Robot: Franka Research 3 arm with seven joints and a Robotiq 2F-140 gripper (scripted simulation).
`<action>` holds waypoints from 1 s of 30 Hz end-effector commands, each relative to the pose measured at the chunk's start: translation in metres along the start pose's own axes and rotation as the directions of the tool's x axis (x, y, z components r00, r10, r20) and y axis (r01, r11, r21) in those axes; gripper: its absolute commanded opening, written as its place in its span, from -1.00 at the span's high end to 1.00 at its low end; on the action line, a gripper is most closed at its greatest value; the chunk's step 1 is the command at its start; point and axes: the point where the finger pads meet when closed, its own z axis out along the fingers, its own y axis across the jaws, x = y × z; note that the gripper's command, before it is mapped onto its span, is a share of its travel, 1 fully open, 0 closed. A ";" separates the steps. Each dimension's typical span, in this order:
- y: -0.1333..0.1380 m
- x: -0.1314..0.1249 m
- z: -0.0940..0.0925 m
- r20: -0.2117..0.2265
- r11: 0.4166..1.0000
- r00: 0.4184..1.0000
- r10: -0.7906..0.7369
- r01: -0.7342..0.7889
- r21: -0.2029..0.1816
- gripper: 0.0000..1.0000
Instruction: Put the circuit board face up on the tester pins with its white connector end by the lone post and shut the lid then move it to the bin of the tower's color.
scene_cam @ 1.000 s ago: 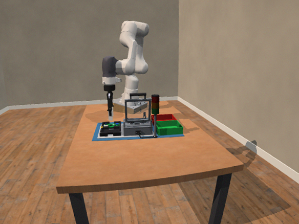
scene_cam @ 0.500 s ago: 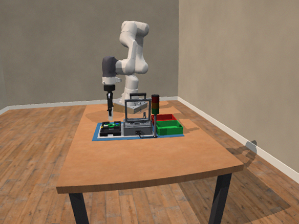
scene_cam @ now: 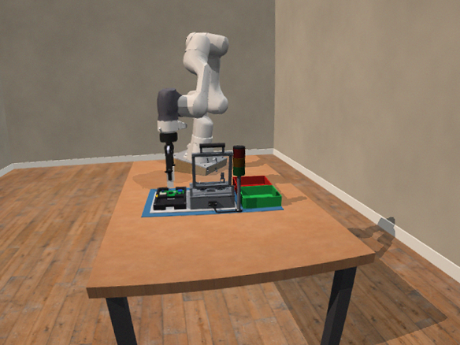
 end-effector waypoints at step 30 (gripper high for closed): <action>0.003 0.000 0.031 0.002 1.000 1.000 -0.003 0.003 -0.005 -0.16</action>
